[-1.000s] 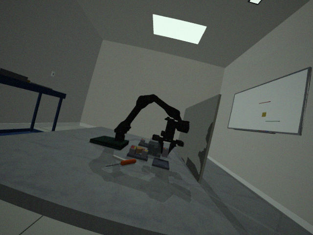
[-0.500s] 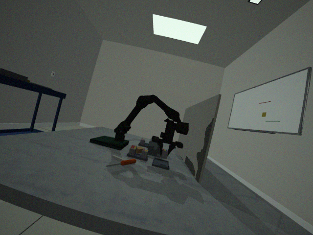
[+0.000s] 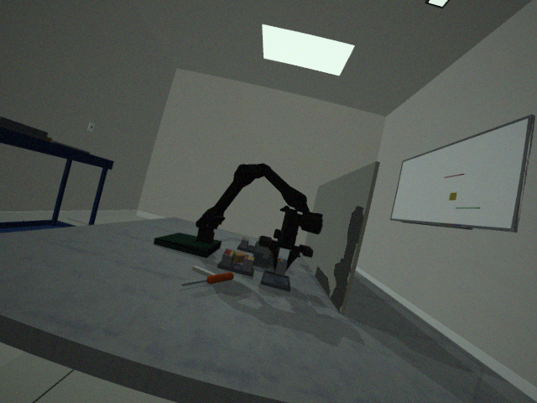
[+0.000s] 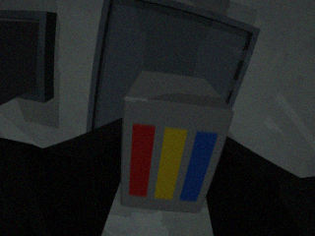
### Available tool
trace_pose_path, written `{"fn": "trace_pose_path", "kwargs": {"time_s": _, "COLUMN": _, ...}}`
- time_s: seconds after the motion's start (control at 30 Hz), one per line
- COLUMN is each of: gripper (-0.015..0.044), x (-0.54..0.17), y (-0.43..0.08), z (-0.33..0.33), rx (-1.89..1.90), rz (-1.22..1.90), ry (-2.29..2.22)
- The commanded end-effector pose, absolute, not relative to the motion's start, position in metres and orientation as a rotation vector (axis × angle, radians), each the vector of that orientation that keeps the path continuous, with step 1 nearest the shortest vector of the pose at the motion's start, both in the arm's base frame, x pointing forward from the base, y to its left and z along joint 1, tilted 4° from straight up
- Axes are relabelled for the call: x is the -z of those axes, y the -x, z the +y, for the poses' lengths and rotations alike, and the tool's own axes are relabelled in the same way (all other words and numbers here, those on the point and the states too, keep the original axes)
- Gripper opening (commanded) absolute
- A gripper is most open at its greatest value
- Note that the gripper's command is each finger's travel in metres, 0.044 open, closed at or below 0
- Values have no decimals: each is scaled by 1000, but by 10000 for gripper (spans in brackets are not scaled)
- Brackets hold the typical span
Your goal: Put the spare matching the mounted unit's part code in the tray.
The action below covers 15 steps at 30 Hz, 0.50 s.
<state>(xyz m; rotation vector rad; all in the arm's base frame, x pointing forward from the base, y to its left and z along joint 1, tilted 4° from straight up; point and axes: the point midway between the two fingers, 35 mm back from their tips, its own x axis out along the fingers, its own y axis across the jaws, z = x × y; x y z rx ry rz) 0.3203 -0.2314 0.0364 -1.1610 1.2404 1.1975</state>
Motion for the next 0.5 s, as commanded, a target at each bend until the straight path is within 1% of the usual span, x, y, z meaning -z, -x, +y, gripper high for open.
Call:
{"fn": "trace_pose_path", "kwargs": {"time_s": 0.0, "gripper": 0, "x": -33, "y": -319, "z": -232, "rx": -1201, "rz": 1244, "ry": 1167}}
{"fn": "trace_pose_path", "kwargs": {"time_s": 0.47, "gripper": 0, "x": -24, "y": -317, "z": -231, "rx": -1201, "rz": 1244, "ry": 1167}}
